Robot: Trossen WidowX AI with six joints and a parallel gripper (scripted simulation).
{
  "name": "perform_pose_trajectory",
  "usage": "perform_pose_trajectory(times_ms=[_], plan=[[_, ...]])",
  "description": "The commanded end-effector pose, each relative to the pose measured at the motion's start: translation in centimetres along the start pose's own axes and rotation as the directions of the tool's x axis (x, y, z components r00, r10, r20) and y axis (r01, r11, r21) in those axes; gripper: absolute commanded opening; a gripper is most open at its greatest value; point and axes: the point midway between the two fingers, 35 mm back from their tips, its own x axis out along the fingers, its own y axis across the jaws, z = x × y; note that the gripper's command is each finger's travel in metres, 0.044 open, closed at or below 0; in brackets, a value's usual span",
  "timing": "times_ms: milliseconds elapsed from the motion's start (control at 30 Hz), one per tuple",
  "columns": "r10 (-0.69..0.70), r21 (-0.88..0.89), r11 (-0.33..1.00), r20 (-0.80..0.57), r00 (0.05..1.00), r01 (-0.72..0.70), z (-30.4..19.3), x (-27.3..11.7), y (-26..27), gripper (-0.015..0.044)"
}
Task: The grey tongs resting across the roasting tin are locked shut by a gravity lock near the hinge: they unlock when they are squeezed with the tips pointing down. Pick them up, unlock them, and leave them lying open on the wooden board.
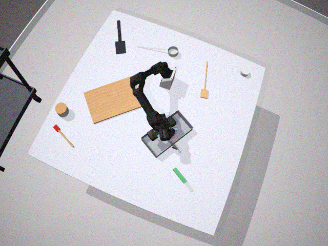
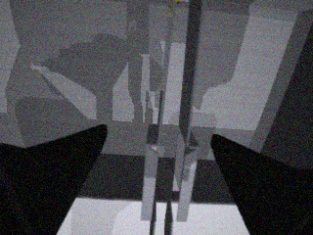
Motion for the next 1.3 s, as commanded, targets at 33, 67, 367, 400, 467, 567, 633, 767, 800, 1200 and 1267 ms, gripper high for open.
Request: perform_pose_trajectory(times_ms=[33, 67, 367, 400, 467, 567, 633, 767, 800, 1200, 1267], plan=[[0.000, 0.000, 1.000, 0.000, 1.000, 0.000, 0.0, 0.0, 0.0, 0.0388], [0.000, 0.000, 1.000, 0.000, 1.000, 0.000, 0.0, 0.0, 0.0, 0.0361], [0.000, 0.000, 1.000, 0.000, 1.000, 0.000, 0.0, 0.0, 0.0, 0.0125], [0.000, 0.000, 1.000, 0.000, 1.000, 0.000, 0.0, 0.0, 0.0, 0.0099], [0.000, 0.000, 1.000, 0.000, 1.000, 0.000, 0.0, 0.0, 0.0, 0.0085], [0.000, 0.000, 1.000, 0.000, 1.000, 0.000, 0.0, 0.0, 0.0, 0.0065], [0.000, 0.000, 1.000, 0.000, 1.000, 0.000, 0.0, 0.0, 0.0, 0.0052], [0.000, 0.000, 1.000, 0.000, 1.000, 0.000, 0.0, 0.0, 0.0, 0.0025], [0.000, 0.000, 1.000, 0.000, 1.000, 0.000, 0.0, 0.0, 0.0, 0.0019], [0.002, -0.011, 1.000, -0.006, 1.000, -0.002, 0.1, -4.9, 0.1, -0.0150], [0.002, -0.011, 1.000, -0.006, 1.000, -0.002, 0.1, -4.9, 0.1, -0.0150]])
